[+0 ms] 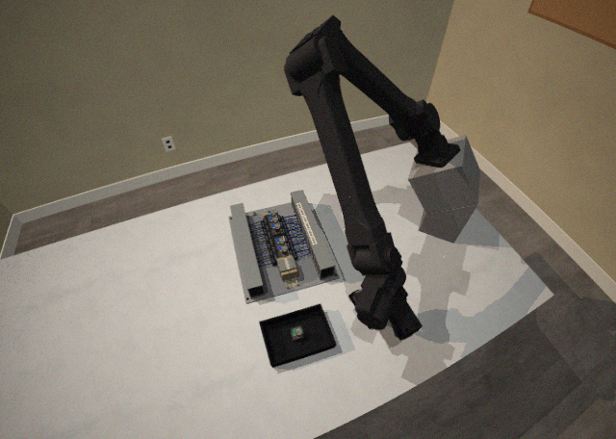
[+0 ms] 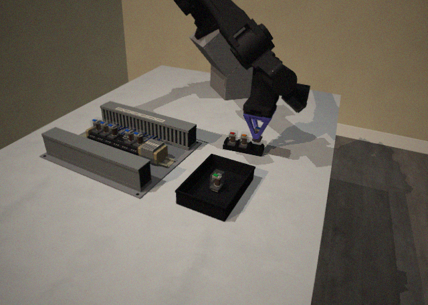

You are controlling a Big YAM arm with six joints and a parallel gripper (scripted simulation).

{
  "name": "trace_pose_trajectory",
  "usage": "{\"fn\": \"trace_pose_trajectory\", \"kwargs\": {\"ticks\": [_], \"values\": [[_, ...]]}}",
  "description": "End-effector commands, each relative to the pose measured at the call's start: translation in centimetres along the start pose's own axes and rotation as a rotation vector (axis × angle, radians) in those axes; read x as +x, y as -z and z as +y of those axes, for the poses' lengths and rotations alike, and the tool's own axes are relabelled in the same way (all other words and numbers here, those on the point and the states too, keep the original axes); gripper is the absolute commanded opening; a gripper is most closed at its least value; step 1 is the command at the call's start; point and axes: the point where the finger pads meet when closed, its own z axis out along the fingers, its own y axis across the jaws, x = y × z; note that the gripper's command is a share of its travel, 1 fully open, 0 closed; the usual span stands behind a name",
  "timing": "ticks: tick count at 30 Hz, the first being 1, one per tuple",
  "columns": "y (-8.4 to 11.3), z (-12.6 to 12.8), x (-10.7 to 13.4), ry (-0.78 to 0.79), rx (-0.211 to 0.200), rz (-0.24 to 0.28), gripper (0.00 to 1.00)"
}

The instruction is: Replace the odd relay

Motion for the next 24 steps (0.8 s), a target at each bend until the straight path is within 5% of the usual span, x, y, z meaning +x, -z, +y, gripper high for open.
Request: {"fn": "trace_pose_trajectory", "kwargs": {"ticks": [1, 14, 24], "values": [[2.3, -2.0, -0.9, -0.018, 0.04, -0.03, 0.0], [2.9, -1.9, -1.0, -0.018, 0.041, -0.032, 0.0], [5.5, -1.7, -0.9, -0.017, 0.041, -0.032, 0.0]]}}
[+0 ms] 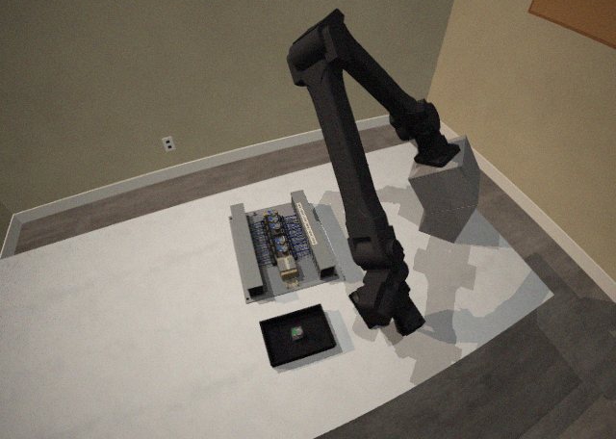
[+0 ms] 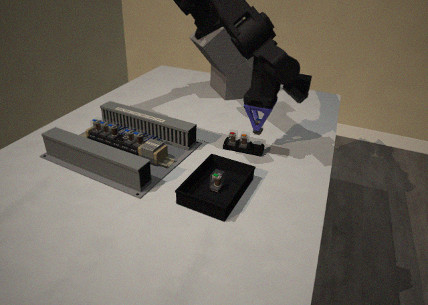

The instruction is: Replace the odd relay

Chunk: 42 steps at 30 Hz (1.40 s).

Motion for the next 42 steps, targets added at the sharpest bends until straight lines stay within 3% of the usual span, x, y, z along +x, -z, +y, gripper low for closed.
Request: {"fn": "trace_pose_trajectory", "kwargs": {"ticks": [1, 14, 42], "values": [[3.5, -1.7, -1.0, -0.021, 0.041, -0.033, 0.0], [5.7, -2.1, -1.1, -0.027, 0.046, -0.04, 0.0], [5.6, -2.4, -0.8, -0.027, 0.042, -0.037, 0.0]]}}
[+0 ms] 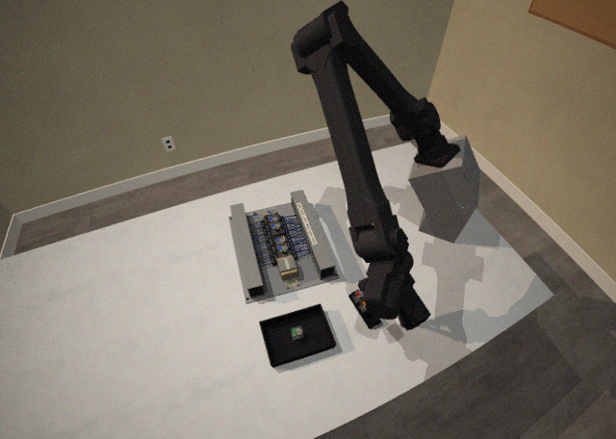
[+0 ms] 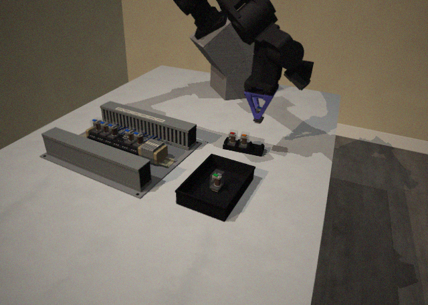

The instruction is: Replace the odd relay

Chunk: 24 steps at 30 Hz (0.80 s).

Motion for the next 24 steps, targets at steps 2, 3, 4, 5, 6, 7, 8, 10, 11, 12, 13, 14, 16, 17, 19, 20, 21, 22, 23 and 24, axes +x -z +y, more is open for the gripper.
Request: {"fn": "trace_pose_trajectory", "kwargs": {"ticks": [2, 3, 4, 5, 6, 7, 8, 10, 11, 12, 13, 14, 16, 17, 19, 20, 21, 22, 23, 24], "values": [[2.38, -2.44, -1.05, -0.024, 0.041, -0.038, 0.0], [2.37, -2.44, -1.04, -0.024, 0.041, -0.038, 0.0], [2.37, -2.44, -1.04, -0.024, 0.041, -0.038, 0.0], [2.37, -2.45, -1.04, -0.024, 0.041, -0.038, 0.0], [2.37, -2.45, -1.04, -0.024, 0.041, -0.038, 0.0], [2.37, -2.45, -1.04, -0.024, 0.041, -0.038, 0.0], [2.37, -2.45, -1.04, -0.024, 0.041, -0.038, 0.0], [2.37, -2.45, -1.04, -0.024, 0.041, -0.038, 0.0], [2.37, -2.45, -1.04, -0.024, 0.041, -0.038, 0.0], [2.37, -2.45, -1.04, -0.024, 0.041, -0.038, 0.0], [2.37, -2.45, -1.03, -0.024, 0.041, -0.038, 0.0], [2.36, -2.46, -1.01, -0.024, 0.041, -0.038, 0.0], [2.36, -2.46, -1.01, -0.024, 0.041, -0.038, 0.0], [2.35, -2.47, -0.98, -0.024, 0.041, -0.038, 0.0], [2.29, -2.53, -0.87, -0.024, 0.04, -0.037, 0.0], [2.25, -2.57, -0.78, -0.024, 0.039, -0.036, 0.0], [2.19, -2.62, -0.66, -0.024, 0.038, -0.035, 0.0], [2.1, -2.66, -0.5, -0.025, 0.037, -0.034, 0.0], [2.0, -2.68, -0.32, -0.025, 0.035, -0.032, 0.0], [1.9, -2.65, -0.12, -0.025, 0.033, -0.03, 0.0]]}}
